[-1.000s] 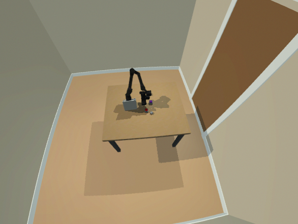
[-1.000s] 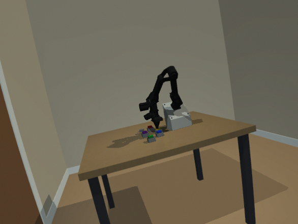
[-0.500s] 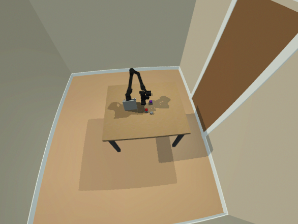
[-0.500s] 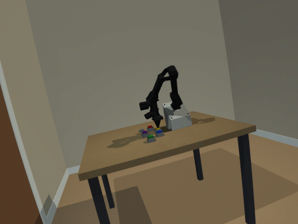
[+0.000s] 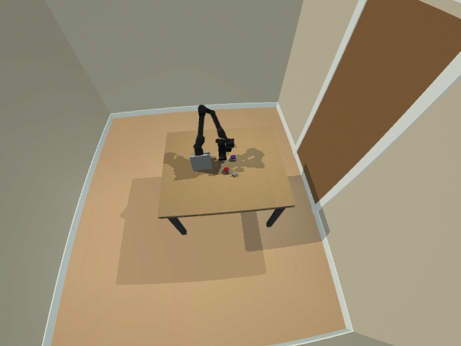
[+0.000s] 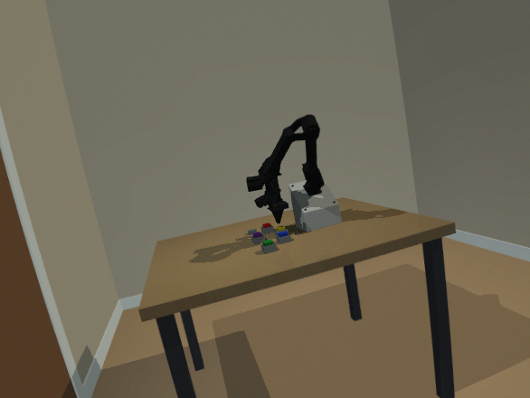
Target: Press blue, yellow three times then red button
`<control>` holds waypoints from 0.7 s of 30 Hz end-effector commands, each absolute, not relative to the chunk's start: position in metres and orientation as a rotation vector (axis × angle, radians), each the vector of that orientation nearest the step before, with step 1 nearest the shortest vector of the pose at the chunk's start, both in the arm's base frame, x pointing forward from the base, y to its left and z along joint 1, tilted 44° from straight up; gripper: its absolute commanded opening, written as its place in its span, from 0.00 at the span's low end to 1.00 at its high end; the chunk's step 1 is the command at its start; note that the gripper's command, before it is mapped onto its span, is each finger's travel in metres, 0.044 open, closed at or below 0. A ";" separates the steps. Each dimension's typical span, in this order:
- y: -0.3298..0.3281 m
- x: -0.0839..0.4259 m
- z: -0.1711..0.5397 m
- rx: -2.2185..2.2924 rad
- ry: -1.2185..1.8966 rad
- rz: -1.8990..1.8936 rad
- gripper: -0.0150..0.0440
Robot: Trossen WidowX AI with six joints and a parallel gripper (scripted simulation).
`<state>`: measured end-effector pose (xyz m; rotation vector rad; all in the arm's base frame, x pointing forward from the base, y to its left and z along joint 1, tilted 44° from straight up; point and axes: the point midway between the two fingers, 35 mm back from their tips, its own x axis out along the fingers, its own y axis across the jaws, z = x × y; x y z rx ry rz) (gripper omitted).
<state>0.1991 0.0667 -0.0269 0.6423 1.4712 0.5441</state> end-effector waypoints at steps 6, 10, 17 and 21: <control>0.077 0.195 -0.039 0.649 1.488 0.541 0.29; 0.082 0.195 -0.043 0.650 1.488 0.542 0.29; 0.086 0.195 -0.047 0.651 1.488 0.543 0.29; 0.086 0.195 -0.047 0.651 1.488 0.543 0.29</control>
